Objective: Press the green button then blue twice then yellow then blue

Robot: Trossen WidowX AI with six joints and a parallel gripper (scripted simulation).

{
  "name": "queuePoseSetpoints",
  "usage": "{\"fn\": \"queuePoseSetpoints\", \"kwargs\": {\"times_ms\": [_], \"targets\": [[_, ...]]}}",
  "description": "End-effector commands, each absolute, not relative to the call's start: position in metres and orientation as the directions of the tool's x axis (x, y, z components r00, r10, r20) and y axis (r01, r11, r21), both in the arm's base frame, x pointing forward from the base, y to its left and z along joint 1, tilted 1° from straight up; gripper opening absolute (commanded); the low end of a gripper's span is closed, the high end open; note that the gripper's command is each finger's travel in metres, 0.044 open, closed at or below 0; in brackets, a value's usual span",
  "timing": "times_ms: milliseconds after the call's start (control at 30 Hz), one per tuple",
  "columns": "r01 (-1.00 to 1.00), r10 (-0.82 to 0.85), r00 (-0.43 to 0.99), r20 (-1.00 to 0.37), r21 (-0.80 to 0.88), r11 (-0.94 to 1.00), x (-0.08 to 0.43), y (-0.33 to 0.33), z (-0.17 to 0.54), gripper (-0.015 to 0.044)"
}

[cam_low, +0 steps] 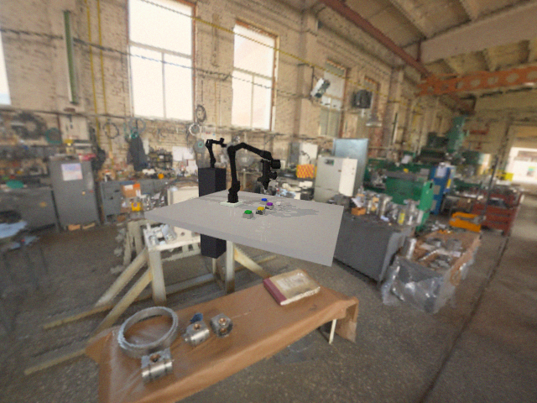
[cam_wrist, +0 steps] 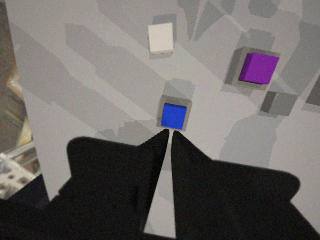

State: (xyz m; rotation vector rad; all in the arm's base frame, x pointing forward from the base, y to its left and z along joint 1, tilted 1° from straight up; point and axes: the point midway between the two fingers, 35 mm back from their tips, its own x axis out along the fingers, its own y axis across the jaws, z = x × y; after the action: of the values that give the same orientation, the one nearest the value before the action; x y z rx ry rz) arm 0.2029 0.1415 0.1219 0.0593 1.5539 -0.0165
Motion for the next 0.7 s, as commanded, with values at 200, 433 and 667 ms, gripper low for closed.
{"fn": "queuePoseSetpoints", "kwargs": {"times_ms": [200, 433, 667], "targets": [[0.053, 0.011, -0.006, -1.000, 0.011, 0.999, 0.197, 0.139, 0.078, 0.0020], [0.053, 0.011, -0.006, -1.000, 0.011, 0.999, 0.197, 0.140, 0.067, 0.0020], [0.053, 0.011, -0.006, -1.000, 0.011, 0.999, 0.197, 0.140, 0.055, 0.0020]]}}
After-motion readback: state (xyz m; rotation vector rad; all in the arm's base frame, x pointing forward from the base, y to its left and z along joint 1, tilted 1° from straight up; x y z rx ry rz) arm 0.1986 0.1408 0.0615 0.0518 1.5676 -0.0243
